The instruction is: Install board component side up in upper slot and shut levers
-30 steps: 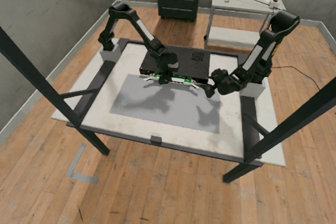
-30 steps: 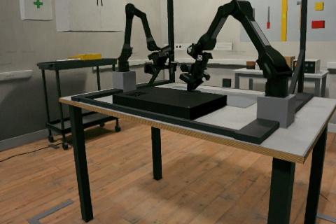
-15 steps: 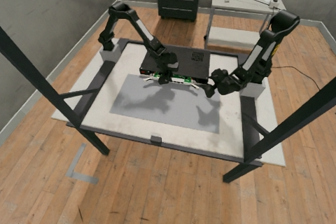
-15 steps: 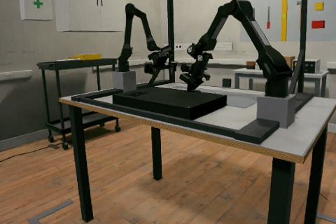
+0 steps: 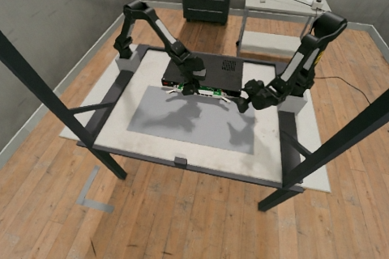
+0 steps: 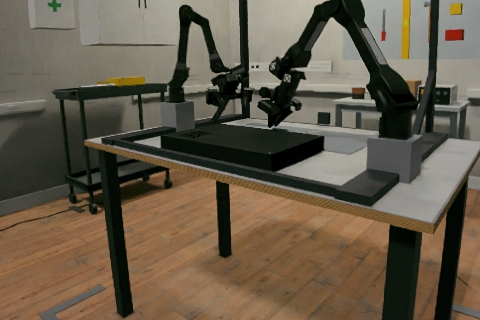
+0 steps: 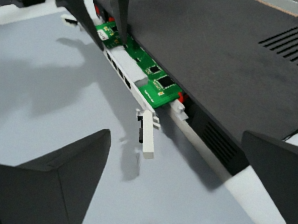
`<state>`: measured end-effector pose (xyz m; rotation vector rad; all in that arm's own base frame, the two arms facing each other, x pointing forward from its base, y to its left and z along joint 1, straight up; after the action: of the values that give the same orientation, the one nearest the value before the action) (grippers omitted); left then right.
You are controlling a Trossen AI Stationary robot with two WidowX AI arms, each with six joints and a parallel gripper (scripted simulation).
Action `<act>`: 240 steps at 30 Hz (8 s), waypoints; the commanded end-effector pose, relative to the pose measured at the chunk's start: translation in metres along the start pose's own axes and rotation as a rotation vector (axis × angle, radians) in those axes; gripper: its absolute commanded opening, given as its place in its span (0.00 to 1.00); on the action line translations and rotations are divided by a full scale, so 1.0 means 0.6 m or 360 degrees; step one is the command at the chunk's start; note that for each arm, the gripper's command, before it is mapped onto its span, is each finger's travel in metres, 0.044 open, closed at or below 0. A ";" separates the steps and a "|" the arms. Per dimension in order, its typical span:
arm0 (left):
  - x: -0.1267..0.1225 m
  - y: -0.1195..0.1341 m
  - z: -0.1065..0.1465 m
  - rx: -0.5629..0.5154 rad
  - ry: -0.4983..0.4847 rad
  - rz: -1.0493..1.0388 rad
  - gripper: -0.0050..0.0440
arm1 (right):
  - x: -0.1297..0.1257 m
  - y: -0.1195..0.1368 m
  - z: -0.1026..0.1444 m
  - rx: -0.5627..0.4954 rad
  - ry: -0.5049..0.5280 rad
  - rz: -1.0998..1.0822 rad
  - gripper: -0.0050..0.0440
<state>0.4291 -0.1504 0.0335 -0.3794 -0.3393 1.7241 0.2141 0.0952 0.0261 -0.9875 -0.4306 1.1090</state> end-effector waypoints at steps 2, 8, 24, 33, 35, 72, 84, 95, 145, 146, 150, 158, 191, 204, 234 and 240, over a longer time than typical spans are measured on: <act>-0.005 -0.013 0.041 -0.0054 0.0026 0.0015 0.56 | 0.007 -0.009 0.003 -0.0016 -0.0021 -0.0030 0.92; -0.004 -0.011 0.092 -0.0053 0.0026 0.0015 0.67 | 0.007 -0.009 0.003 -0.0016 -0.0021 -0.0030 0.92; -0.016 0.101 0.124 0.0416 -0.0126 0.0737 0.41 | 0.044 -0.054 -0.064 0.0544 -0.0077 0.0053 0.41; -0.026 0.170 0.114 0.0615 -0.0305 0.0917 0.41 | 0.047 -0.094 -0.102 0.0898 -0.0193 0.0027 0.41; -0.027 0.177 0.115 0.0633 -0.0324 0.0937 0.41 | 0.047 -0.105 -0.111 0.1001 -0.0237 0.0009 0.41; -0.024 0.198 0.076 0.0631 -0.0324 0.0949 0.25 | 0.029 -0.067 -0.163 0.1529 -0.0357 0.0064 0.20; -0.025 0.193 0.076 0.0624 -0.0317 0.0950 0.12 | 0.024 -0.066 -0.159 0.1526 -0.0367 0.0084 0.12; -0.012 0.190 0.090 0.0629 -0.0225 0.0642 0.12 | 0.007 -0.066 -0.162 0.1455 -0.0594 0.0522 0.12; 0.061 0.183 0.090 0.0666 -0.0123 0.0085 0.12 | -0.045 -0.075 -0.185 0.1407 -0.0694 0.0744 0.12; 0.062 0.181 0.092 0.0660 -0.0119 0.0086 0.12 | -0.048 -0.074 -0.186 0.1411 -0.0693 0.0745 0.12; 0.064 0.182 0.089 0.0668 -0.0125 0.0085 0.12 | -0.050 -0.075 -0.186 0.1411 -0.0693 0.0745 0.12; 0.063 0.181 0.091 0.0664 -0.0130 0.0186 0.12 | -0.047 -0.080 -0.187 0.1423 -0.0670 0.0643 0.12; 0.054 0.179 0.089 0.0660 -0.0155 0.0325 0.12 | -0.040 -0.083 -0.185 0.1444 -0.0599 0.0494 0.12; 0.054 0.179 0.088 0.0659 -0.0160 0.0344 0.12 | -0.042 -0.081 -0.184 0.1454 -0.0585 0.0469 0.12; 0.037 0.175 0.080 0.0623 -0.0311 0.0984 0.12 | -0.023 -0.079 -0.187 0.1559 -0.0270 -0.0125 0.12; 0.037 0.176 0.080 0.0624 -0.0312 0.0984 0.12 | -0.024 -0.078 -0.187 0.1560 -0.0270 -0.0125 0.12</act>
<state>0.3066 -0.1483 0.0248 0.0016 0.0008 2.3728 0.3073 0.0286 -0.0009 0.0030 0.0057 1.1564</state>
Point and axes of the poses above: on each arm, the point midway between the two fingers, 35 mm back from their tips, its own z axis back along the fingers, its own x axis across the jaws, y = z × x, the point moved 5 cm from there along z, back along the fingers, and after that the axes turned 11 degrees about z, right-handed, at the moved point
